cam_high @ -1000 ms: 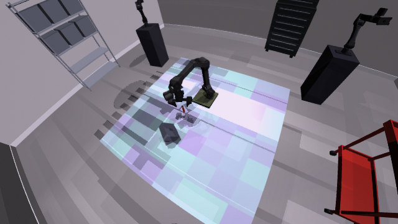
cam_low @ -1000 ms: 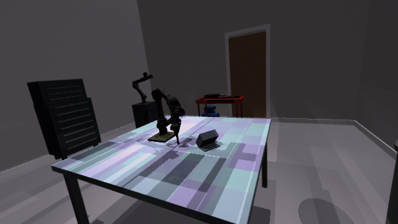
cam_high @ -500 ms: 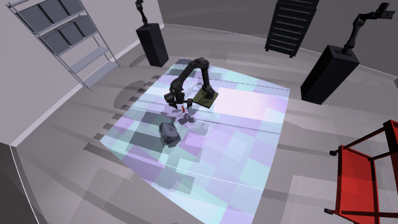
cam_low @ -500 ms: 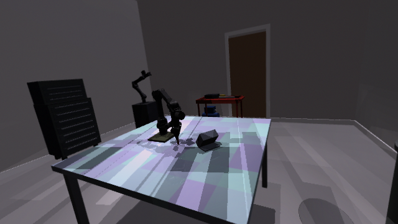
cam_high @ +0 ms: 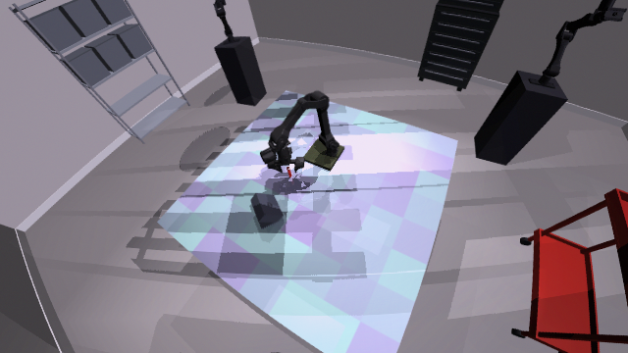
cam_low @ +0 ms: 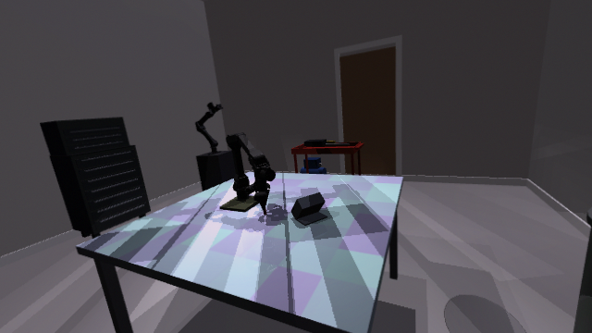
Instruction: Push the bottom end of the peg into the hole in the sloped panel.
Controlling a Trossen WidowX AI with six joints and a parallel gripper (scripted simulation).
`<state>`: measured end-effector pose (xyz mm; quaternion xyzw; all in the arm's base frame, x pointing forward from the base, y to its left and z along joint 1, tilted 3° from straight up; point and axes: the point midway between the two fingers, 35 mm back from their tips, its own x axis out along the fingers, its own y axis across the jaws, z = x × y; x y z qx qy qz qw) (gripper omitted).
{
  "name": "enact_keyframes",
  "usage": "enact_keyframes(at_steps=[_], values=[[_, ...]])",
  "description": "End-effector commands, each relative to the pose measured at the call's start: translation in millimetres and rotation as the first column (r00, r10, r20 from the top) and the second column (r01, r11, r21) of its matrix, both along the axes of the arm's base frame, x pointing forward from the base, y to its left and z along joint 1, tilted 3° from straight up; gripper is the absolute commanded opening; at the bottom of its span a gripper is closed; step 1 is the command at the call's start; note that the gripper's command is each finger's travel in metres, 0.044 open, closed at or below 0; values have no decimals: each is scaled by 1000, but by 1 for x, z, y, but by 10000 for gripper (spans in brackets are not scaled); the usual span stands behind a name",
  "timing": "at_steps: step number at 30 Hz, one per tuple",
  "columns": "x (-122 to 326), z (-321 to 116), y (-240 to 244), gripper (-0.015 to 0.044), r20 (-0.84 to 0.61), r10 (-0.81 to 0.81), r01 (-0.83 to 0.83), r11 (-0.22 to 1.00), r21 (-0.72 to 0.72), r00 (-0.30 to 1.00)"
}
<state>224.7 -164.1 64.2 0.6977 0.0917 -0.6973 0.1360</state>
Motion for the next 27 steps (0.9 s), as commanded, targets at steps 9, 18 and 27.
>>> enact_keyframes(at_steps=[9,18,27], values=[[0,0,0,72,1,0,0,1000,-1,1000],[0,0,0,12,1,0,0,1000,-1,1000],[2,19,0,0,-1,1,-1,1000,-1,1000]])
